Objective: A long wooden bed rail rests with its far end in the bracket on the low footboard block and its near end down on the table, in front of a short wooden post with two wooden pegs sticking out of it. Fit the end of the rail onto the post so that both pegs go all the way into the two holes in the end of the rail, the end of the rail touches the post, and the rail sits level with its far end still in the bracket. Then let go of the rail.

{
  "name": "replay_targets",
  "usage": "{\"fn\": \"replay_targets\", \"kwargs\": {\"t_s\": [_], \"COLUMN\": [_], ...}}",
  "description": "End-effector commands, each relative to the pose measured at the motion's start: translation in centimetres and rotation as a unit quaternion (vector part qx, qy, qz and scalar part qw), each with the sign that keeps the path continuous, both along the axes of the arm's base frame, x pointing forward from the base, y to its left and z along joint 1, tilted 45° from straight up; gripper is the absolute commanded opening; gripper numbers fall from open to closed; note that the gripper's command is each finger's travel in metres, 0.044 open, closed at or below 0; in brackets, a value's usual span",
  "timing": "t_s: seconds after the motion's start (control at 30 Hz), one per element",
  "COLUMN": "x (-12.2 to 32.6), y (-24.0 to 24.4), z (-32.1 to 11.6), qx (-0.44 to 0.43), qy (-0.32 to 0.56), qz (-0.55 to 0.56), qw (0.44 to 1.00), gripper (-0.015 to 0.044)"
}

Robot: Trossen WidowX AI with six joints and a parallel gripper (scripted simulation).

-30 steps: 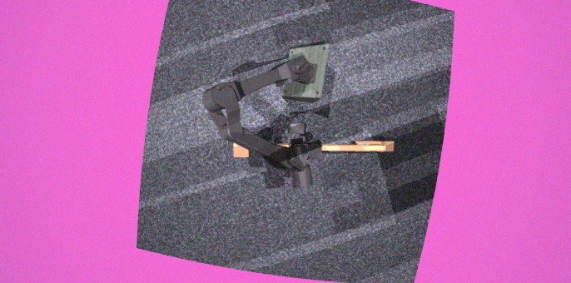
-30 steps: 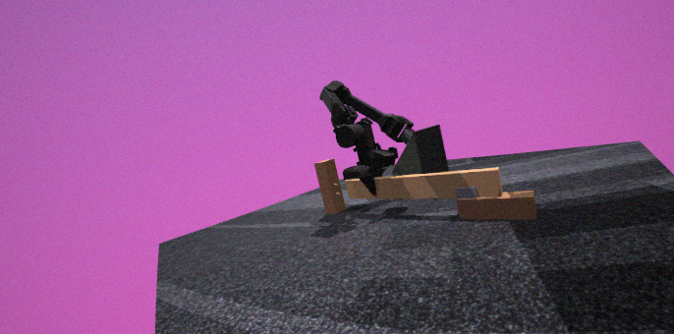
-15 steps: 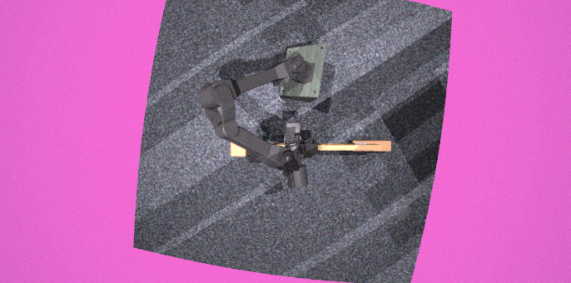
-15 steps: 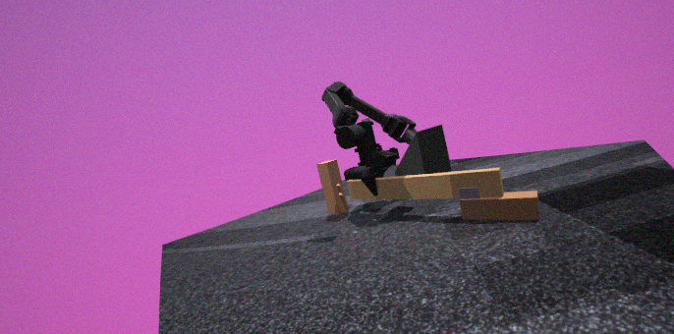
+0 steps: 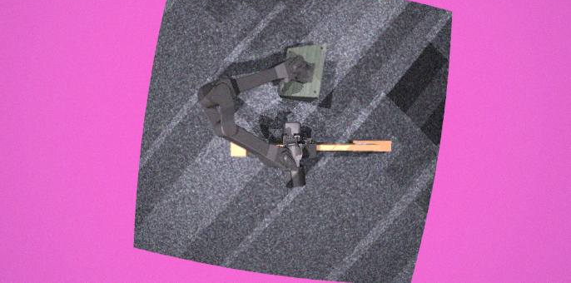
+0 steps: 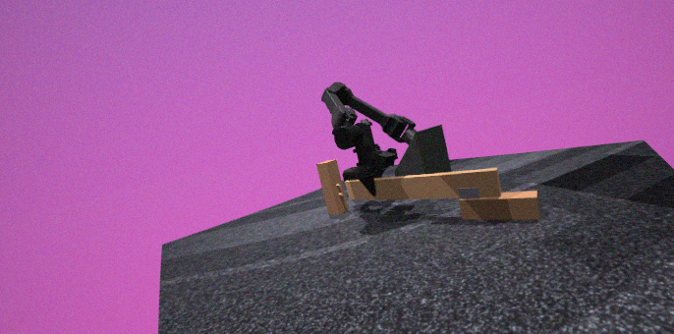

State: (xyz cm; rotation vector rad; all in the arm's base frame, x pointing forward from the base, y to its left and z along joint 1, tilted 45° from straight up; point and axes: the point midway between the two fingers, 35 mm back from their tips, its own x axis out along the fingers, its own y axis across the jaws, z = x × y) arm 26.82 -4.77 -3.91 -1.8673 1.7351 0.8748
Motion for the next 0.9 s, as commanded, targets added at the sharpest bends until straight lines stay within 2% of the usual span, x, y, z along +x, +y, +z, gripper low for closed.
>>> {"fn": "replay_targets", "kwargs": {"t_s": [0.0,0.87], "x": [0.21,0.30], "y": [-0.04,-0.52], "z": [0.37,1.04], "qx": [0.000,0.000], "qy": [-0.004,-0.004], "qz": [0.003,0.003], "qw": [1.000,1.000], "gripper": [0.0000,0.0000]}}
